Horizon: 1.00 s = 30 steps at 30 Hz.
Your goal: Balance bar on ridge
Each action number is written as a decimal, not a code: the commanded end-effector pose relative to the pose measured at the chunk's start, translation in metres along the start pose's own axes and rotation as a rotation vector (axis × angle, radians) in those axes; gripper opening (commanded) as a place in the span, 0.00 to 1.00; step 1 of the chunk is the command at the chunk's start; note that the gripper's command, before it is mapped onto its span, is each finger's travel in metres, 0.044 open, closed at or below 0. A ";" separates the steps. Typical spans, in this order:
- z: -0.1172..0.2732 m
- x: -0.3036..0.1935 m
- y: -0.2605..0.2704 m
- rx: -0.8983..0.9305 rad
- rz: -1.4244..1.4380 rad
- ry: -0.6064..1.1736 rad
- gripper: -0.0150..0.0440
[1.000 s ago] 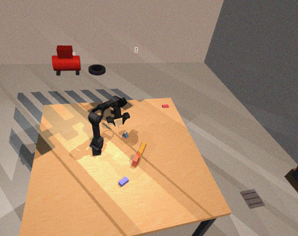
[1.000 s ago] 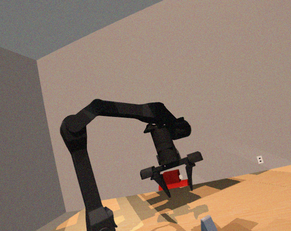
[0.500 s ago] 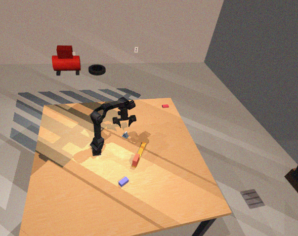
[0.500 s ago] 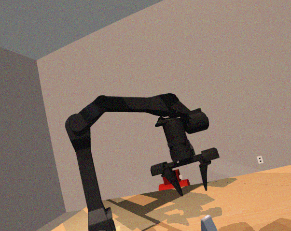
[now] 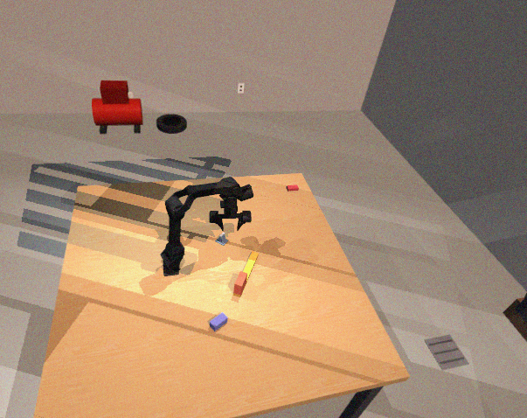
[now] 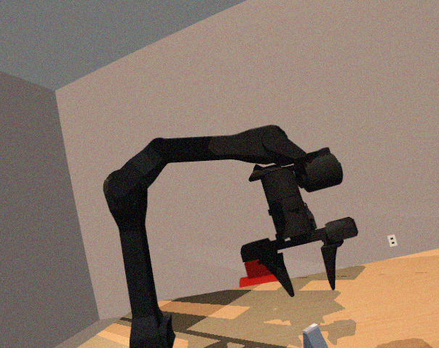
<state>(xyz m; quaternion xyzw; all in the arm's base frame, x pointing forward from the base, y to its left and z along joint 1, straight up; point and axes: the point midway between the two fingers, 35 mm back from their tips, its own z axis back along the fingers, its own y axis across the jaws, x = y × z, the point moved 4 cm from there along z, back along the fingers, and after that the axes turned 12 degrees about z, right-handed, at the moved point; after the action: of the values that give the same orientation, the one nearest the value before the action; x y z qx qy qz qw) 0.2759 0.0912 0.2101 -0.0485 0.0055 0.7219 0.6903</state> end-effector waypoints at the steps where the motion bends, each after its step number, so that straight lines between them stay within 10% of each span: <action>1: 0.001 -0.014 -0.008 -0.001 -0.033 -0.011 0.79; 30: 0.000 -0.140 -0.040 0.032 -0.295 -0.047 0.79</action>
<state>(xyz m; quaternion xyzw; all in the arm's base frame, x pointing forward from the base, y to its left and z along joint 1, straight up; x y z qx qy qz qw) 0.3199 -0.0326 0.2223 -0.0249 -0.0039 0.6220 0.7826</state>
